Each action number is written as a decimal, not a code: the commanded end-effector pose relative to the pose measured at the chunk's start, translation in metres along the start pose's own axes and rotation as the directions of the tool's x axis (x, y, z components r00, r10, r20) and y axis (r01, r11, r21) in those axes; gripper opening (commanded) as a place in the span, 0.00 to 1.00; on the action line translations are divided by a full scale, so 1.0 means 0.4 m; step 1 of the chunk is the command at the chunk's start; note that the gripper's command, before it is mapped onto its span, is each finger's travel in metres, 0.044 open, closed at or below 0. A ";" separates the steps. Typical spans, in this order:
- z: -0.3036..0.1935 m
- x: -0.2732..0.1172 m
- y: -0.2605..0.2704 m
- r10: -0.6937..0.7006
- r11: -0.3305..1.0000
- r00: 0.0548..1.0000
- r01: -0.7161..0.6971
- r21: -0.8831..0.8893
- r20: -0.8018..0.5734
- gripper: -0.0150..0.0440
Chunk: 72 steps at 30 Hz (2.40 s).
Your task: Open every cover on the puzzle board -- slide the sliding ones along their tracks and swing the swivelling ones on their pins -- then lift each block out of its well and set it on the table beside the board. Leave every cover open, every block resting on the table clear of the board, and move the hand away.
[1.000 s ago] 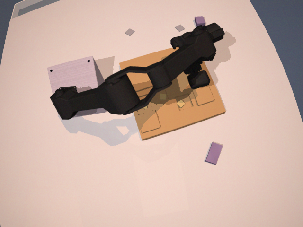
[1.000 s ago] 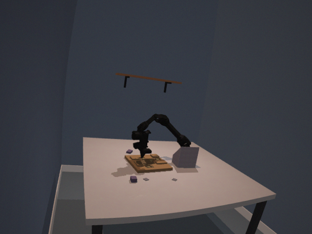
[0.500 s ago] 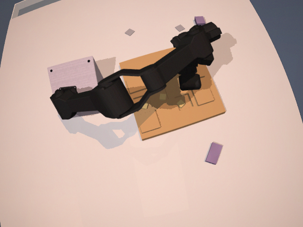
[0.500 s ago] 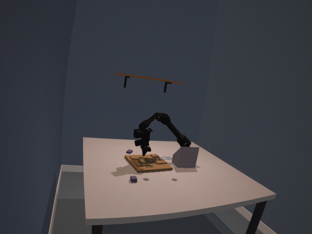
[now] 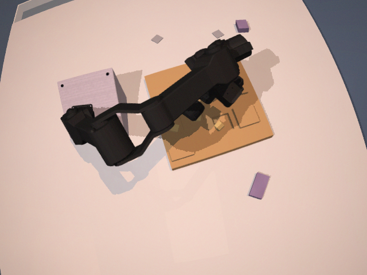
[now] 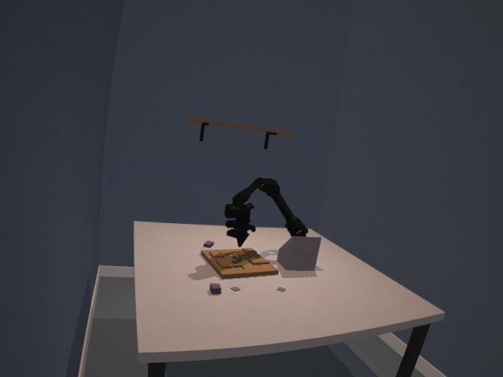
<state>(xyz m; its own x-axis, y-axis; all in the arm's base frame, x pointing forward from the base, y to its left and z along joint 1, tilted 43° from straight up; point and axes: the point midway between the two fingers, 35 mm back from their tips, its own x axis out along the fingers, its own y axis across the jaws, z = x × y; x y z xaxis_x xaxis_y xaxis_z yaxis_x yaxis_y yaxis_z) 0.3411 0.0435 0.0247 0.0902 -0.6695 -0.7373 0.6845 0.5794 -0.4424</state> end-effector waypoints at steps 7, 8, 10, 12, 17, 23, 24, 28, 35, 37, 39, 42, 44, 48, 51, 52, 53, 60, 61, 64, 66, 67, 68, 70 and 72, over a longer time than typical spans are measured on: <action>-0.075 0.004 -0.183 0.000 0.623 1.000 0.004 0.783 -0.005 0.25; -0.081 0.005 -0.194 0.000 0.580 1.000 0.004 0.815 -0.005 0.25; -0.093 0.008 -0.218 0.000 0.491 1.000 0.005 0.871 -0.006 0.25; -0.101 0.011 -0.231 0.000 0.435 1.000 0.005 0.901 -0.006 0.25; -0.102 0.011 -0.233 0.000 0.427 1.000 0.005 0.904 -0.006 0.25; -0.102 0.011 -0.234 0.000 0.427 1.000 0.005 0.904 -0.006 0.25; -0.102 0.011 -0.234 0.000 0.427 1.000 0.005 0.904 -0.006 0.25; -0.102 0.011 -0.235 0.000 0.427 1.000 0.005 0.904 -0.006 0.25; -0.101 0.059 -0.232 0.001 0.427 1.000 0.005 0.904 -0.006 0.25; -0.101 0.083 -0.232 0.001 0.427 1.000 0.005 0.904 -0.006 0.25; -0.101 0.107 -0.234 0.000 0.427 1.000 0.005 0.904 -0.005 0.25; -0.101 0.135 -0.239 -0.001 0.427 1.000 0.004 0.904 -0.004 0.25; -0.101 0.136 -0.242 -0.002 0.427 1.000 0.004 0.904 -0.004 0.25; -0.101 0.139 -0.242 -0.002 0.427 1.000 0.004 0.904 -0.004 0.25; -0.101 0.144 -0.242 -0.002 0.427 1.000 0.004 0.904 -0.004 0.25; -0.101 0.147 -0.242 -0.002 0.427 1.000 0.004 0.904 -0.004 0.25; -0.101 0.149 -0.242 -0.002 0.427 1.000 0.004 0.904 -0.004 0.25; -0.103 0.165 -0.242 -0.002 0.427 1.000 0.004 0.904 -0.003 0.25; -0.103 0.165 -0.242 -0.002 0.427 1.000 0.004 0.904 -0.003 0.25; -0.103 0.165 -0.242 -0.002 0.427 1.000 0.004 0.904 -0.003 0.25; -0.103 0.165 -0.242 -0.002 0.427 1.000 0.004 0.904 -0.003 0.25; -0.103 0.165 -0.242 -0.002 0.427 1.000 0.004 0.904 -0.003 0.25; -0.103 0.165 -0.242 -0.002 0.427 1.000 0.004 0.904 -0.003 0.25; -0.103 0.165 -0.242 -0.002 0.427 1.000 0.004 0.904 -0.003 0.25; -0.104 0.166 -0.241 -0.002 0.427 1.000 0.004 0.904 -0.003 0.25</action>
<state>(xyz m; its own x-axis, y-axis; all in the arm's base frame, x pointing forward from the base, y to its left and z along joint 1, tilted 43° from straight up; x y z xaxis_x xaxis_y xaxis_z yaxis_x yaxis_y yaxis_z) 0.2518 -0.0367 -0.0018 0.0868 -0.6650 -0.7418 0.9444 -0.1820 0.2737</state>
